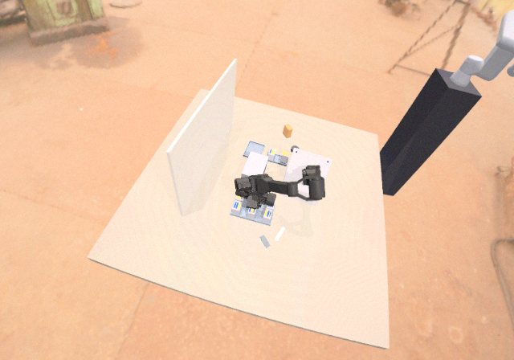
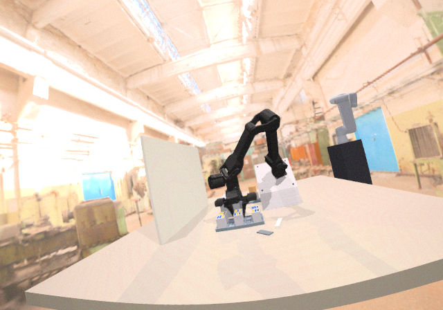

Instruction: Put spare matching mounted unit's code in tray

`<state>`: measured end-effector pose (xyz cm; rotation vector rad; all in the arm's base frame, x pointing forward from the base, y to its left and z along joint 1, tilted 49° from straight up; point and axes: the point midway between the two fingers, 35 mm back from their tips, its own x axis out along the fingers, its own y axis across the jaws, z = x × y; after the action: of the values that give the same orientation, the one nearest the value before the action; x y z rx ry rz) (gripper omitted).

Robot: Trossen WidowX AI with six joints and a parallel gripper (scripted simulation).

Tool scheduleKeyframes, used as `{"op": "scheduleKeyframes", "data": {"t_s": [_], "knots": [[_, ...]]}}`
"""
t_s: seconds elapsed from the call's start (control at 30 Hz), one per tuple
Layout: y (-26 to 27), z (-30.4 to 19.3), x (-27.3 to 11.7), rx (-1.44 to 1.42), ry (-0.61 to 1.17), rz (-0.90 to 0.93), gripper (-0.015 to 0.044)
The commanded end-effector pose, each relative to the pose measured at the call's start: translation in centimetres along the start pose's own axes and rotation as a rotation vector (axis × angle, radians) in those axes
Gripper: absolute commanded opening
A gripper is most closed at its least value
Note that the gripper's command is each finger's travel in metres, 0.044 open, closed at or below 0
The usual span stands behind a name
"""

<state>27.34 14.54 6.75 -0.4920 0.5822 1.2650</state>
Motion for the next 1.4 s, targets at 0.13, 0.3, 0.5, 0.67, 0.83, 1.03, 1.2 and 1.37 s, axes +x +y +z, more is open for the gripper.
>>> {"op": "scheduleKeyframes", "data": {"t_s": [0.13,0.3,0.5,0.67,0.83,1.03,1.2,1.37], "knots": [[0.0,0.0,0.0,0.0,0.0,0.0,0.0103],[0.0,0.0,0.0,0.0,0.0,0.0,0.0],[0.0,0.0,0.0,0.0,0.0,0.0,0.0],[-0.2,-0.1,-1.3,0.0,0.005,0.0,0.0],[-0.4,-0.2,-3.9,0.0,0.012,-0.001,0.0],[-0.2,-0.1,-7.1,0.003,0.01,-0.003,0.0],[-0.1,-0.1,-7.9,0.004,0.008,-0.003,0.0],[-0.1,-0.1,-7.9,0.004,0.008,-0.003,0.0]]}}
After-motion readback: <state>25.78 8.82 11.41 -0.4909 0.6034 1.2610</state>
